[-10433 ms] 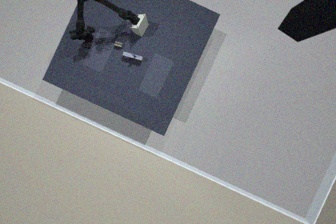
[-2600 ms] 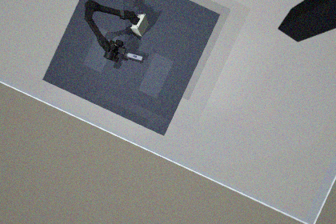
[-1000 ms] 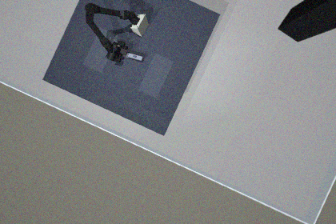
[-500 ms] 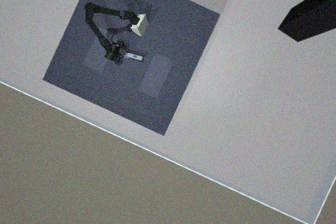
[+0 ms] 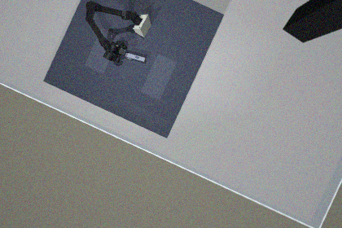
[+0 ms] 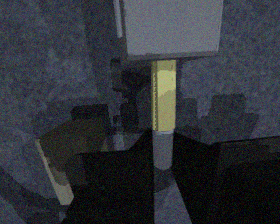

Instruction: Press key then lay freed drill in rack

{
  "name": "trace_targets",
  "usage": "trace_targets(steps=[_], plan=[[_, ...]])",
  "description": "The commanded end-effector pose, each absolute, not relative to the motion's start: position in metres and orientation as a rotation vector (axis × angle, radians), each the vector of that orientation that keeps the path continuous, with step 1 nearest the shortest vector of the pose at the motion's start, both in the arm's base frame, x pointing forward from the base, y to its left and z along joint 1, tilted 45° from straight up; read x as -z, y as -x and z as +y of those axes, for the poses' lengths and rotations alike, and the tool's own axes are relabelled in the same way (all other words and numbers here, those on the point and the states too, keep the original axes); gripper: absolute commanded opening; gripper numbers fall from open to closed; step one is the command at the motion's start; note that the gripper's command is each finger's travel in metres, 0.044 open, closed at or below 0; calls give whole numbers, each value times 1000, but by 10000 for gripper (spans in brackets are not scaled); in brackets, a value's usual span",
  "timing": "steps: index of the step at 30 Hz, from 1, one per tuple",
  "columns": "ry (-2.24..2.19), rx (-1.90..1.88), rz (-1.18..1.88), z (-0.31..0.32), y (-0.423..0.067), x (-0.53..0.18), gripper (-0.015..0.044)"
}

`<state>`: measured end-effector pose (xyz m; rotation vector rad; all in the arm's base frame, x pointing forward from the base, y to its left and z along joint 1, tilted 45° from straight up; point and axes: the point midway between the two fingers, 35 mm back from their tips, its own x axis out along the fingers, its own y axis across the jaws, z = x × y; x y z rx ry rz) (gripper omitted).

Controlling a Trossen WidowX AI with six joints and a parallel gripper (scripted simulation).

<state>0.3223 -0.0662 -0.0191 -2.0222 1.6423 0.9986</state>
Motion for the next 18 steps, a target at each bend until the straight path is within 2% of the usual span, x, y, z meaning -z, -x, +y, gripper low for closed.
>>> trace_targets(steps=[1, 6, 18], plan=[[2028, -983, 1635, -69, -328, 11, 0], [2029, -982, 1635, -75, -331, 6, 0], [2024, -996, 1640, -71, -325, 14, 315]])
